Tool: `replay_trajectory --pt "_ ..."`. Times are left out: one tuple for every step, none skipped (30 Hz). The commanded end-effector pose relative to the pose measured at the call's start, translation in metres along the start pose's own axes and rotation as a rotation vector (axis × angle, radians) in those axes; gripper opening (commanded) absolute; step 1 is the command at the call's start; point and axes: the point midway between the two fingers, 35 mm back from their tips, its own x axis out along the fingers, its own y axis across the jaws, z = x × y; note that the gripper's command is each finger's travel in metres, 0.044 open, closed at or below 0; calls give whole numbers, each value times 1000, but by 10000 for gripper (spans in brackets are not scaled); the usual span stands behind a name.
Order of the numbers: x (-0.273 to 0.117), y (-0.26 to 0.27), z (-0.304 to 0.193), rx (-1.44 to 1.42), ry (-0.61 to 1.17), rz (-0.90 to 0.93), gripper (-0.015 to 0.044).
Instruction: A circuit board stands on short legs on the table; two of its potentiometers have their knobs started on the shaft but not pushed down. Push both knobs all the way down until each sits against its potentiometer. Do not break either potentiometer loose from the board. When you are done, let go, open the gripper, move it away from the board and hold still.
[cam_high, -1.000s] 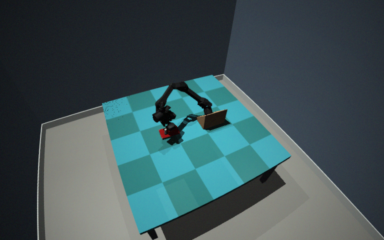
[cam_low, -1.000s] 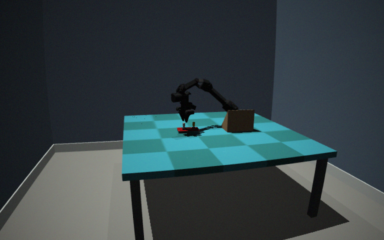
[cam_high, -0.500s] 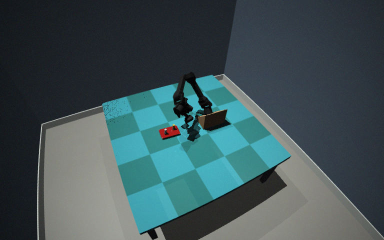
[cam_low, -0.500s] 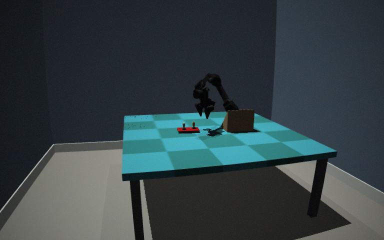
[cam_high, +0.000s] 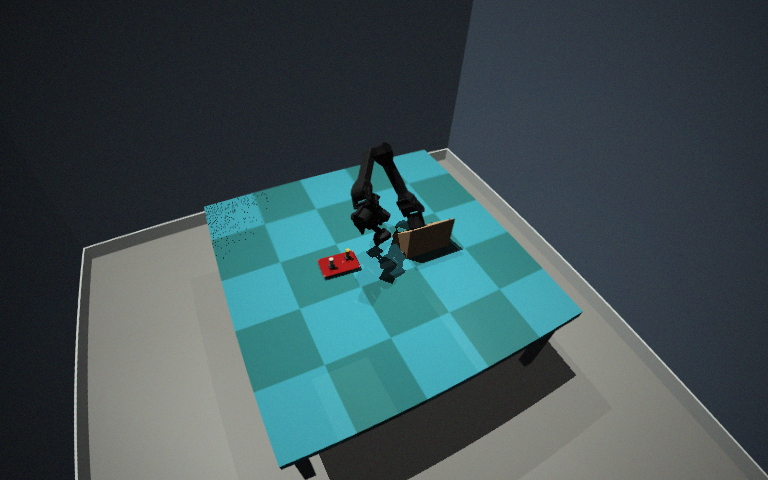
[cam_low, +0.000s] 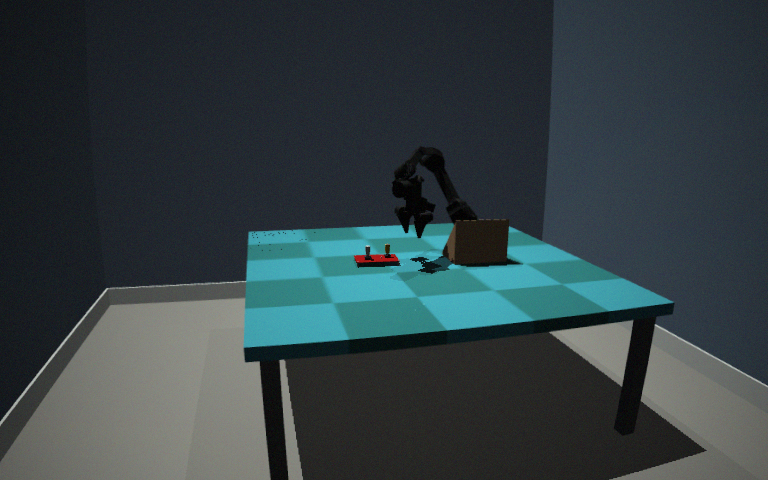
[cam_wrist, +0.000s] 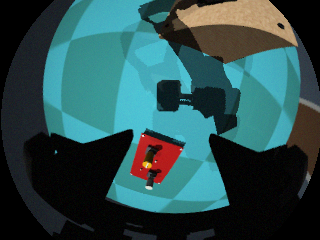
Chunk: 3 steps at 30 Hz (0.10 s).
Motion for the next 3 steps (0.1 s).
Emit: replay_trajectory --pt "-1 0 0 8 5 -5 440" --pt "-1 0 0 8 5 -5 440" --pt "-1 0 0 8 5 -5 440"
